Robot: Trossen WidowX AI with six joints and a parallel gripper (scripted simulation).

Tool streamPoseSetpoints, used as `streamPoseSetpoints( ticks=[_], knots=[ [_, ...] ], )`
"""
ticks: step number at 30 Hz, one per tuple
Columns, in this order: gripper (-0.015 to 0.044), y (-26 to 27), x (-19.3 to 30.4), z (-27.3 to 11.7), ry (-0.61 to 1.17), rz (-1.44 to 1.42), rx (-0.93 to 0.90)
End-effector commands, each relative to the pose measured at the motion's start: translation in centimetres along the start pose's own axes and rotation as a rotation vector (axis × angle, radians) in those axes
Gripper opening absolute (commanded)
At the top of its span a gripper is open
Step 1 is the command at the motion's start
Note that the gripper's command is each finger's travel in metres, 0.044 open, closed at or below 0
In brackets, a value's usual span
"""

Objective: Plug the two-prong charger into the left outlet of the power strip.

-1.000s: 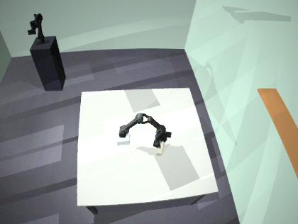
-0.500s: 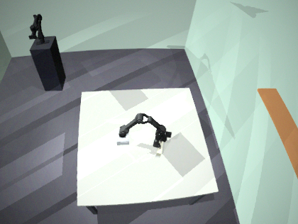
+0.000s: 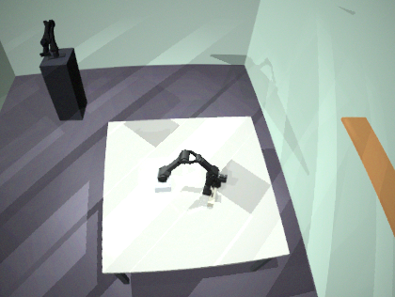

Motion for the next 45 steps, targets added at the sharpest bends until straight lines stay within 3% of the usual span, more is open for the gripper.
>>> streamPoseSetpoints(
  ticks=[1, 45],
  knots=[
    [0.0440, 0.0, 0.2, -0.1, -0.006, 0.000, 0.000],
    [0.0440, 0.2, 2.5, 0.1, -0.023, -0.001, 0.000]
  ],
)
Point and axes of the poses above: the point midway between the two fingers, 35 mm back from their tips, its own z axis out along the fingers, its own y axis across the jaws, x = y × z, the point moved 8 cm from there along -z, back along the fingers, and after that the axes turned 5 degrees about -z, right-handed, at the moved point
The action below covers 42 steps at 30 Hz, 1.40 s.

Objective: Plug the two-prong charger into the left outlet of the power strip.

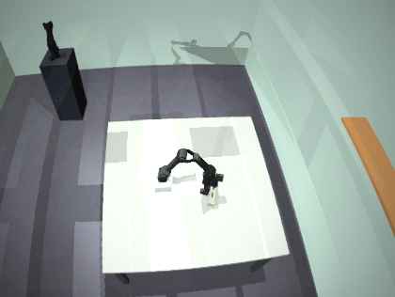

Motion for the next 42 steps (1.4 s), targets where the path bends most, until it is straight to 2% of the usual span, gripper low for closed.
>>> streamPoseSetpoints(
  ticks=[1, 42],
  knots=[
    [0.0440, 0.1, 0.4, -0.1, -0.007, 0.004, -0.001],
    [0.0440, 0.4, 4.4, 0.0, -0.035, -0.001, 0.006]
  ],
)
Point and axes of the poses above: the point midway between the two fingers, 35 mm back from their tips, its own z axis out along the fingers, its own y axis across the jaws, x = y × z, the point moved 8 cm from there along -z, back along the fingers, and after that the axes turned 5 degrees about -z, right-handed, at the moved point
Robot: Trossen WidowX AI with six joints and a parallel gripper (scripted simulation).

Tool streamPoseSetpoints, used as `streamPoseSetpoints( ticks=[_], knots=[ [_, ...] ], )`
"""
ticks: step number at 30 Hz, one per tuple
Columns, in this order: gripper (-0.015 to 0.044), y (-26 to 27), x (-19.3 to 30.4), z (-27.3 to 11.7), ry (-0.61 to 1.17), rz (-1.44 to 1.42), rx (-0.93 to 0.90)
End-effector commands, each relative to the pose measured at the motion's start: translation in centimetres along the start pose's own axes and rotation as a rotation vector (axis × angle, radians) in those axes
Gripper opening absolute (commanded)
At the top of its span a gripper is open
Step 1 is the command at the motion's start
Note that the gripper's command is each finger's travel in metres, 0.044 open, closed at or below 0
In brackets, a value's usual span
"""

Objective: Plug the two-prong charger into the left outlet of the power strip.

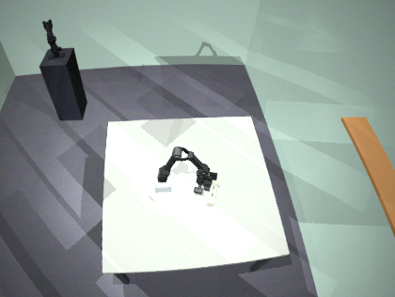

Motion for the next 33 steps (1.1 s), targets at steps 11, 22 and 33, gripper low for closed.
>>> streamPoseSetpoints(
  ticks=[11, 22, 33],
  knots=[
    [0.0440, 0.4, 3.1, -6.6, -0.593, 0.004, 0.053],
    [0.0440, 0.4, 3.2, -6.6, -0.602, 0.004, 0.054],
    [0.0440, 0.4, 3.2, -6.6, -0.602, 0.004, 0.054]
  ],
)
Point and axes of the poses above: the point midway between the two fingers, 35 mm back from their tips, its own z axis out along the fingers, its own y axis across the jaws, x = y × z, the point moved 8 cm from there along -z, back along the fingers, and after that the axes turned 5 degrees about -z, right-handed, at the moved point
